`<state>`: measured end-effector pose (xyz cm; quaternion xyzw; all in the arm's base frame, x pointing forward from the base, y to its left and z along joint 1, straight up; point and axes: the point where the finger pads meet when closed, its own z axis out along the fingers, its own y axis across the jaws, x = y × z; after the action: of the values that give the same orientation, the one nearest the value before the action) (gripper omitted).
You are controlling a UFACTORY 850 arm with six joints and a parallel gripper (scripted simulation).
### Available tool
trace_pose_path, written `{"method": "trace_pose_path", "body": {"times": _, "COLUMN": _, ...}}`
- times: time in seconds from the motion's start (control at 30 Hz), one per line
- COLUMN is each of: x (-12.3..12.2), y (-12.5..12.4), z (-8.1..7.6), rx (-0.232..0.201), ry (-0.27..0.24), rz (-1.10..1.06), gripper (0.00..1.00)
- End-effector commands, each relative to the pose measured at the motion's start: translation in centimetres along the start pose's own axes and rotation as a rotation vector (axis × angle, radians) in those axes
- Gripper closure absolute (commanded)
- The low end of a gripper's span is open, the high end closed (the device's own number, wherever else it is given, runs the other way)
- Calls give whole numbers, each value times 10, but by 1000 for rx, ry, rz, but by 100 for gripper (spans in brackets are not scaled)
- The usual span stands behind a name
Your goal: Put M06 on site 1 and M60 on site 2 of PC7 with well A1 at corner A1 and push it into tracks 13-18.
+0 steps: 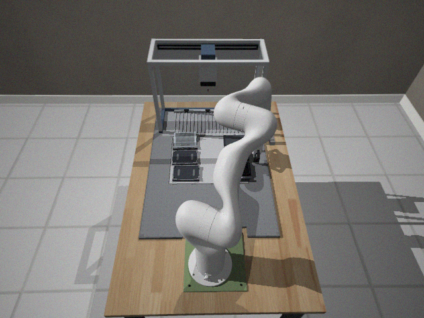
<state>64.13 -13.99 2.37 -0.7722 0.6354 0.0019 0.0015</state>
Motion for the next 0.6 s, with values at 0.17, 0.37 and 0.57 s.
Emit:
{"method": "trace_pose_path", "body": {"times": 0.17, "x": 1, "y": -1, "z": 2, "rx": 3, "ry": 1, "rz": 0, "gripper": 0}}
{"method": "trace_pose_path", "body": {"times": 0.37, "x": 1, "y": -1, "z": 2, "rx": 3, "ry": 1, "rz": 0, "gripper": 0}}
{"method": "trace_pose_path", "body": {"times": 0.57, "x": -2, "y": -1, "z": 2, "rx": 3, "ry": 1, "rz": 0, "gripper": 0}}
